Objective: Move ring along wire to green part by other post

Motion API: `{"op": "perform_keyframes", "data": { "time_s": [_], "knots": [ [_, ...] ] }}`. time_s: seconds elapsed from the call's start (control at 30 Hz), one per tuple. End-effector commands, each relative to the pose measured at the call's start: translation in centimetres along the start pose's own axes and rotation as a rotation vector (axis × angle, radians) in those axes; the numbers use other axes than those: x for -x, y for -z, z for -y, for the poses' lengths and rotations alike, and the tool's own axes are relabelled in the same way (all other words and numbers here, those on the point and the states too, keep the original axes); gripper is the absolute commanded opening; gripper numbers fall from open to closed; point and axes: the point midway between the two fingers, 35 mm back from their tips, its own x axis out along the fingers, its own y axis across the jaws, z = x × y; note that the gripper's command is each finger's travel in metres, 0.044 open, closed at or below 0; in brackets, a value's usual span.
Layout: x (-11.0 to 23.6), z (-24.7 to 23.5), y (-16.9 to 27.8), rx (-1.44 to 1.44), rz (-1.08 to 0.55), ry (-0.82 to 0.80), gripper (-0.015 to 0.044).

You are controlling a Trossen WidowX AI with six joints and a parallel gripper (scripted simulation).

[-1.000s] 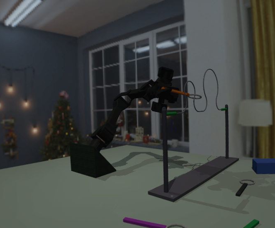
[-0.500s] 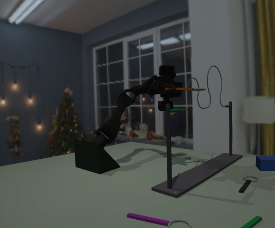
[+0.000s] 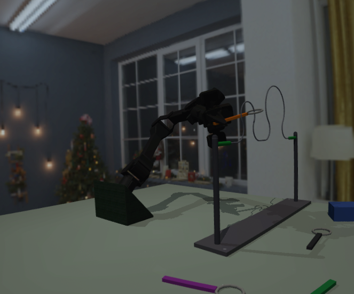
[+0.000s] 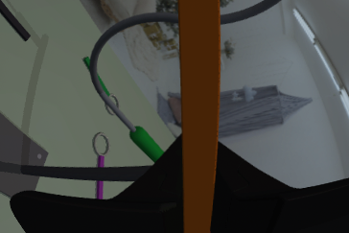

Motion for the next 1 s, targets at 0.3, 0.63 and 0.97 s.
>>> {"op": "perform_keyframes", "data": {
  "time_s": [0.3, 0.63, 0.97],
  "knots": [
    [-0.3, -2.2, -0.1, -0.281, 0.028, -0.155, -0.015],
    [-0.1, -3.8, -0.8, -0.49, 0.054, -0.271, -0.015],
    [0.2, -5.2, -1.7, -0.699, 0.081, -0.387, -0.015]
  ]
}}
